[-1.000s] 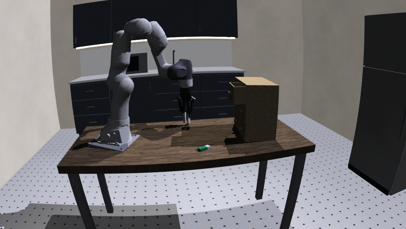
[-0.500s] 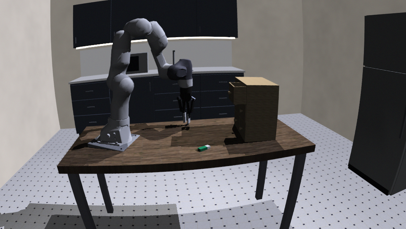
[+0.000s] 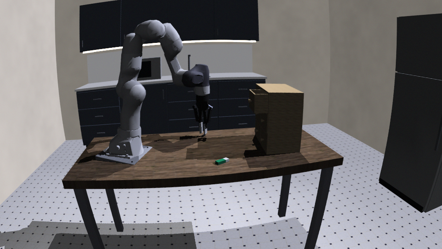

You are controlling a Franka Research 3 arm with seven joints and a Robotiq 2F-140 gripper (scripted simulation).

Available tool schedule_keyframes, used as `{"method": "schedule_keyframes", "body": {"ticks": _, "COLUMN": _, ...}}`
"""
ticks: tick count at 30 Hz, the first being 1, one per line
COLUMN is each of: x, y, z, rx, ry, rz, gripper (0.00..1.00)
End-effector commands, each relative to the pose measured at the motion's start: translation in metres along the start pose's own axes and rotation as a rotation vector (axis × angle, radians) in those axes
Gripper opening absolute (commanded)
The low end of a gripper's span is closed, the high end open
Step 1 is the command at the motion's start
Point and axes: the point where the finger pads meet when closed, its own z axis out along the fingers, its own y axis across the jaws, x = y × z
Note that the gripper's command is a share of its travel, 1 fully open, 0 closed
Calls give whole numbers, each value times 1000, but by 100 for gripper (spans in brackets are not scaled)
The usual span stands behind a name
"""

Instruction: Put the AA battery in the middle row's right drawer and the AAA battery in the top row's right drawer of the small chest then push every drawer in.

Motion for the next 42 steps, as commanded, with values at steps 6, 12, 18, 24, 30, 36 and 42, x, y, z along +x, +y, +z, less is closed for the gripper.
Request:
{"method": "schedule_keyframes", "body": {"ticks": 6, "x": 0, "y": 2, "z": 1, "rx": -1, "ry": 0, "rz": 1, "gripper": 15}}
{"method": "schedule_keyframes", "body": {"ticks": 12, "x": 0, "y": 2, "z": 1, "rx": -1, "ry": 0, "rz": 1, "gripper": 15}}
{"method": "schedule_keyframes", "body": {"ticks": 18, "x": 0, "y": 2, "z": 1, "rx": -1, "ry": 0, "rz": 1, "gripper": 15}}
{"method": "schedule_keyframes", "body": {"ticks": 24, "x": 0, "y": 2, "z": 1, "rx": -1, "ry": 0, "rz": 1, "gripper": 15}}
{"method": "schedule_keyframes", "body": {"ticks": 30, "x": 0, "y": 2, "z": 1, "rx": -1, "ry": 0, "rz": 1, "gripper": 15}}
{"method": "schedule_keyframes", "body": {"ticks": 36, "x": 0, "y": 2, "z": 1, "rx": -1, "ry": 0, "rz": 1, "gripper": 15}}
{"method": "schedule_keyframes", "body": {"ticks": 42, "x": 0, "y": 2, "z": 9, "rx": -1, "ry": 0, "rz": 1, "gripper": 15}}
